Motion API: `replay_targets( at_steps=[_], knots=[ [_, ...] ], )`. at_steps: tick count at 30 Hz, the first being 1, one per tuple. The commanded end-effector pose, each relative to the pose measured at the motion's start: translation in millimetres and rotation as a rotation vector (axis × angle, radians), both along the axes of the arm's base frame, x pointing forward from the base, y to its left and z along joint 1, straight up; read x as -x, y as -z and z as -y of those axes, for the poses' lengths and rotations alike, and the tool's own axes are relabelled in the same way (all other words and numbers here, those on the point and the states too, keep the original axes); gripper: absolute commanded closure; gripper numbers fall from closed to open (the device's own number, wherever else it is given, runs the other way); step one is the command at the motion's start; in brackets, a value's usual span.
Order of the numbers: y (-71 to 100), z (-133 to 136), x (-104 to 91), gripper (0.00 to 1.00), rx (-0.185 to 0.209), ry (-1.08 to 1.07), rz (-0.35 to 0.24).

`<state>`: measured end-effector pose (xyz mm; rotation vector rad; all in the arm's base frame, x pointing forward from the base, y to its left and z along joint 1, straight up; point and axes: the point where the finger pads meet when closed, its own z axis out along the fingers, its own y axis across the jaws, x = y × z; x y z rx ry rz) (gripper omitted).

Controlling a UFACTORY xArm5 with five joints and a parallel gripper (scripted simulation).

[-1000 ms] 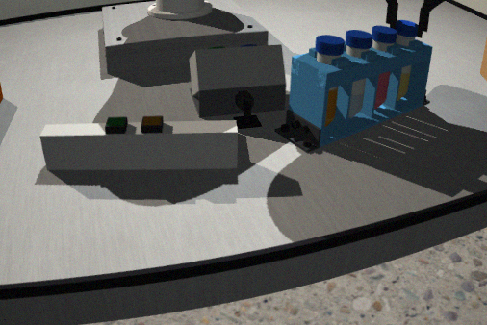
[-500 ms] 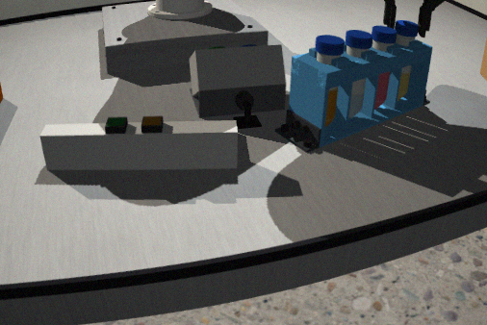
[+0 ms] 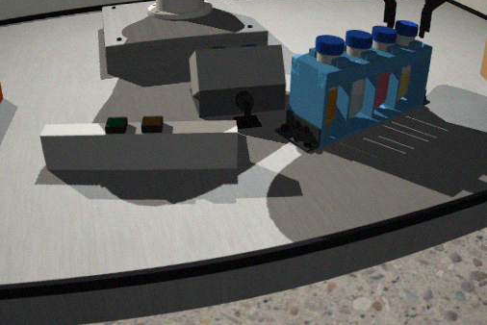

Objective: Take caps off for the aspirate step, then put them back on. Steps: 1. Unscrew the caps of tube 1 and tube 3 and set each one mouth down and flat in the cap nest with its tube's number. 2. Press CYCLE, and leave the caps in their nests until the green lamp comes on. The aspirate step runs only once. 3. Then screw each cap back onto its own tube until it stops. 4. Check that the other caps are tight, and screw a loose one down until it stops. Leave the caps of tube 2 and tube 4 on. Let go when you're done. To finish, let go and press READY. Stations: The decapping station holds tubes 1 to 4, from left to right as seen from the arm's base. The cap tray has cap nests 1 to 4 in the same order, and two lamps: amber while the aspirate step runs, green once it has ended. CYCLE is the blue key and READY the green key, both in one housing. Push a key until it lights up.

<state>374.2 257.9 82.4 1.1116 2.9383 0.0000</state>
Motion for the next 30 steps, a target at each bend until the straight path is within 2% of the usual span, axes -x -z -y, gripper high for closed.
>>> replay_targets(
  at_steps=[1, 13, 22, 23, 30],
  knots=[
    [-1.7, -0.9, -1.3, 0.54, -0.003, 0.279, 0.003],
    [-1.7, -0.9, -1.3, 0.54, -0.004, 0.762, 0.003],
    [-1.7, -0.9, -1.3, 0.54, -0.004, 0.778, 0.003],
    [-1.7, -0.9, -1.3, 1.00, -0.004, 0.778, 0.003],
    [-1.7, -0.9, -1.3, 1.00, -0.004, 0.778, 0.003]
  ],
)
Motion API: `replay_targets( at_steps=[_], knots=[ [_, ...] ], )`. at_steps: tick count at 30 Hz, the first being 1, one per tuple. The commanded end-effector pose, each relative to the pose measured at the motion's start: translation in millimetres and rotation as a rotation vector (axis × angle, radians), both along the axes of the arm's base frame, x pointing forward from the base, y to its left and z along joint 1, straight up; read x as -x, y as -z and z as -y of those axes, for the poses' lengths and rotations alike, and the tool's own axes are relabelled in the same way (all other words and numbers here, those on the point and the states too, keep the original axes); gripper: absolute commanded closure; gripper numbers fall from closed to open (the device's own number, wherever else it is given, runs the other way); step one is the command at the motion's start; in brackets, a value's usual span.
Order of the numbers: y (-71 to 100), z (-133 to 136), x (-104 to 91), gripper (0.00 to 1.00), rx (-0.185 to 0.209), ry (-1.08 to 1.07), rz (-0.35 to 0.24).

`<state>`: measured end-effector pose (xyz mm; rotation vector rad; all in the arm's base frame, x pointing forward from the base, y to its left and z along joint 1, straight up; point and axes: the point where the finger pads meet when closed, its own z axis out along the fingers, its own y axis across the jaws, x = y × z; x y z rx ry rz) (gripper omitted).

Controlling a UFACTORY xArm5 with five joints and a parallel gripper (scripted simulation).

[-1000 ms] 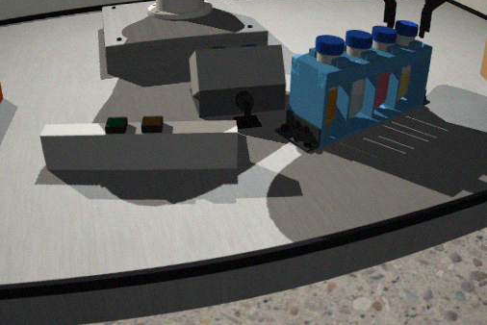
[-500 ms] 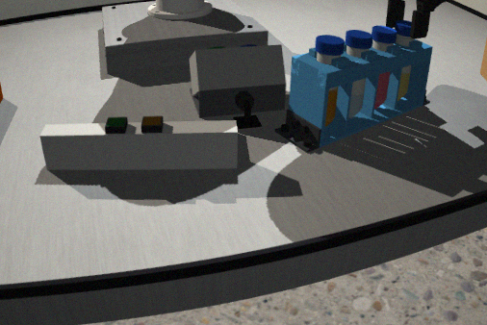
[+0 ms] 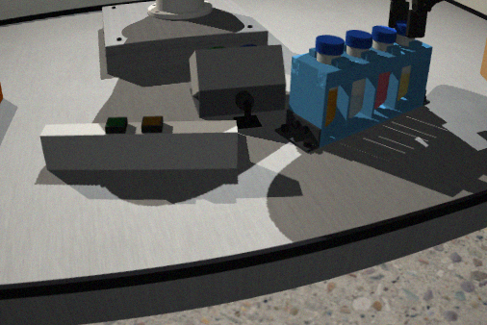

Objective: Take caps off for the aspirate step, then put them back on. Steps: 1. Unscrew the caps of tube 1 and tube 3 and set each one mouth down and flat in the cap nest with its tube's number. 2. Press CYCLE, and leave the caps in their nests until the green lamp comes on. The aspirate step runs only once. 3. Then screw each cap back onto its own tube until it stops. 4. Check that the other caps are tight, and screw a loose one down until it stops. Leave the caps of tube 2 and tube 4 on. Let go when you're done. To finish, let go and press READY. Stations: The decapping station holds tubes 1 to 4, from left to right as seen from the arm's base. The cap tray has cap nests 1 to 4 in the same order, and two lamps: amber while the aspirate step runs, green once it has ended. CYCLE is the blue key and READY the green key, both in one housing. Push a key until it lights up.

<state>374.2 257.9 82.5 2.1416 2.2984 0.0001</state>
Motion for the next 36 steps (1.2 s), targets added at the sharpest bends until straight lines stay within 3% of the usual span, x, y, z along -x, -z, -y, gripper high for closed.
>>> replay_targets(
  at_steps=[1, 7, 17, 27, 28, 36],
  knots=[
    [-1.6, -0.9, -1.3, 1.00, -0.003, 0.001, 0.004],
    [-1.7, -0.9, -1.3, 1.00, -0.003, 0.001, 0.004],
    [-1.6, -0.9, -1.2, 1.00, -0.002, -0.470, 0.004],
    [-1.6, -0.9, -1.3, 1.00, -0.002, -0.522, 0.004],
    [-1.6, -0.9, -1.3, 0.54, -0.002, -0.522, 0.004],
    [-1.6, -0.9, -1.2, 0.54, -0.002, -0.522, 0.004]
  ],
)
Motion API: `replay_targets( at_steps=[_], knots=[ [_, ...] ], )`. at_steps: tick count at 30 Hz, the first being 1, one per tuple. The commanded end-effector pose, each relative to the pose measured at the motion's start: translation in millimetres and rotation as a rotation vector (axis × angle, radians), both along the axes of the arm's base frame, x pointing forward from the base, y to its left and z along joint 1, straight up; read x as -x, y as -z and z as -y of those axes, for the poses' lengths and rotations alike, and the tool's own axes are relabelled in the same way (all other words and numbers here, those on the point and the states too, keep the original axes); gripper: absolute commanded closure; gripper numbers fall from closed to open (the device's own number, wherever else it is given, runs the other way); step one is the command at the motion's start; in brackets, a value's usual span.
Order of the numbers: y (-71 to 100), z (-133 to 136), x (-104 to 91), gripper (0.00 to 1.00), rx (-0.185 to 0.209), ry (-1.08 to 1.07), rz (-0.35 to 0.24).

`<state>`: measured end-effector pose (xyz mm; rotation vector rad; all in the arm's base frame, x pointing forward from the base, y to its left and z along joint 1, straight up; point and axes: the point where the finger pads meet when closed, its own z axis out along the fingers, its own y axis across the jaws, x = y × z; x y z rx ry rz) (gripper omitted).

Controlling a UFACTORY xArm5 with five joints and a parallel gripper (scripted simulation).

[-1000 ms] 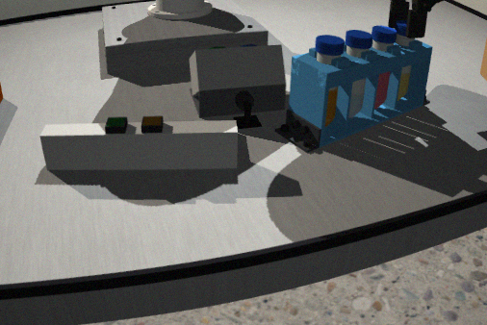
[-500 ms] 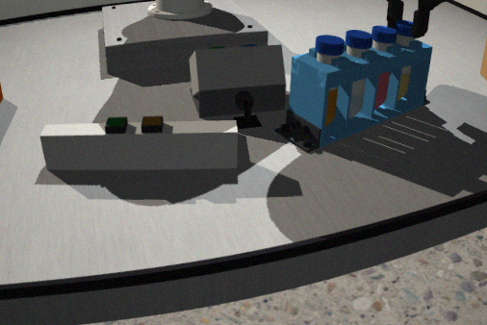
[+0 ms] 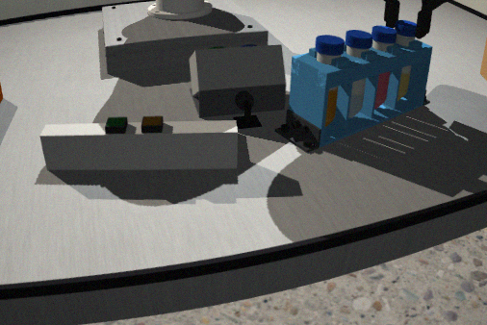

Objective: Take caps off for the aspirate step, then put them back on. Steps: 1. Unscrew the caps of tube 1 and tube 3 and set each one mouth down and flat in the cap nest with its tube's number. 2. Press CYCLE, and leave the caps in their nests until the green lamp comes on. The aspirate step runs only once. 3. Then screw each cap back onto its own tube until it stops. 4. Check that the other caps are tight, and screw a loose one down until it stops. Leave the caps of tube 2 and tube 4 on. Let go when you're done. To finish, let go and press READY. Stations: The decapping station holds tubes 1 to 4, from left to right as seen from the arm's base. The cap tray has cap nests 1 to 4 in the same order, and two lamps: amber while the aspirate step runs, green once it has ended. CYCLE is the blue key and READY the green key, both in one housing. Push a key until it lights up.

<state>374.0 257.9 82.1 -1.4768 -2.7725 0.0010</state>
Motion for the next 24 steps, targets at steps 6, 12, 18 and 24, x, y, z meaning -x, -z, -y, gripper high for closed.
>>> replay_targets(
  at_steps=[6, 12, 18, 24],
  knots=[
    [-3.0, -1.0, -1.5, 0.54, -0.003, 0.166, 0.004],
    [-6.0, -1.1, -1.5, 0.54, -0.003, 0.261, 0.004],
    [-8.0, -1.1, -1.5, 0.54, -0.003, 0.261, 0.004],
    [-9.1, -1.2, -1.5, 0.54, -0.004, 0.261, 0.004]
  ],
)
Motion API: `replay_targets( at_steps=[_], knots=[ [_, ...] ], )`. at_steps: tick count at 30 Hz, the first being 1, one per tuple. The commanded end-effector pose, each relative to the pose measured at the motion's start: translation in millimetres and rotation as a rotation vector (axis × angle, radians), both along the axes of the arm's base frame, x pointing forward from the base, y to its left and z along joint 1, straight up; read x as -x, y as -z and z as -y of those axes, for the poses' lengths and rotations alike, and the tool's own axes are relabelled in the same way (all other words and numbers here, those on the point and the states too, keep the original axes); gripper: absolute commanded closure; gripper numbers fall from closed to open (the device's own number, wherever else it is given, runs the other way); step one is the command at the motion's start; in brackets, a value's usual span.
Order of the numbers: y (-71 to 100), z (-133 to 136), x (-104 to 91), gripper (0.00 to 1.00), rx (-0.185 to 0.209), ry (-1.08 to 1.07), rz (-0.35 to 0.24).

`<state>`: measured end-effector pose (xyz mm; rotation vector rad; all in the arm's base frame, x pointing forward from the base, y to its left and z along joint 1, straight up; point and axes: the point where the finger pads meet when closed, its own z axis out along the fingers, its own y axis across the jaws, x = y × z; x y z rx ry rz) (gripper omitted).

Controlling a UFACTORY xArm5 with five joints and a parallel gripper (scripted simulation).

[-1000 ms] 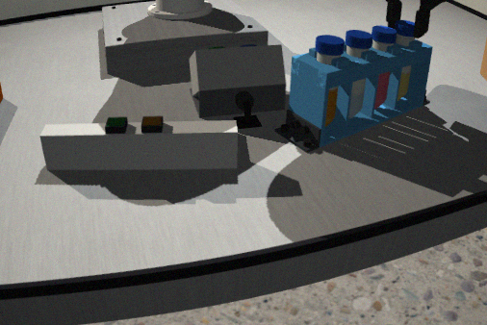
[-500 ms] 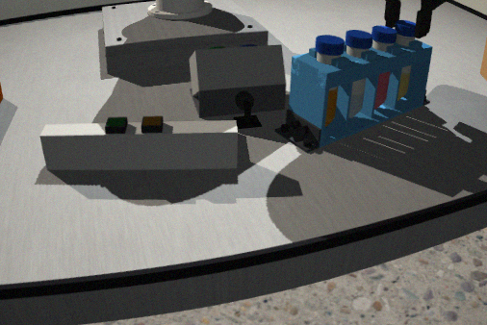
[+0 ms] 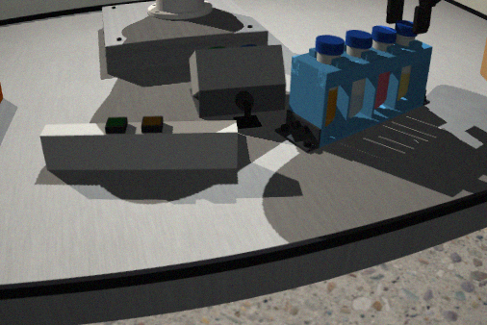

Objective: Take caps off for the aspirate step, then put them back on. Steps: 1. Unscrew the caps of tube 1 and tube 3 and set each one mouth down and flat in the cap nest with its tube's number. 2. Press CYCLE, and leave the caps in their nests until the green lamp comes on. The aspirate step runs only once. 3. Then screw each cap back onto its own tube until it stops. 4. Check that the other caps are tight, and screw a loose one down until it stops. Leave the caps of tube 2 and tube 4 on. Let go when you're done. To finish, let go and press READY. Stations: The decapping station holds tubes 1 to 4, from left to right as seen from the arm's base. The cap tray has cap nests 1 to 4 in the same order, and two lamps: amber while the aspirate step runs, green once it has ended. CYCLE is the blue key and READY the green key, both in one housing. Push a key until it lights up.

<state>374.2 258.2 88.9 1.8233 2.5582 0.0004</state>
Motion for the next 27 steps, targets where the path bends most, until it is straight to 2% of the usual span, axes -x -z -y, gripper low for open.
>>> replay_targets(
  at_steps=[1, 2, 3, 17, 25, 27],
  knots=[
    [-2.3, -0.9, -1.2, 0.54, -0.003, 0.001, 0.004],
    [-2.3, -0.9, -1.2, 0.54, -0.003, 0.001, 0.004],
    [-2.3, -0.9, -1.2, 1.00, -0.003, 0.001, 0.004],
    [-2.2, -0.9, -1.2, 1.00, -0.003, 0.001, 0.004],
    [-26.3, -0.9, -1.2, 1.00, -0.003, 0.001, 0.004],
    [-26.3, -0.9, -1.2, 1.00, -0.003, 0.001, 0.004]
  ],
)
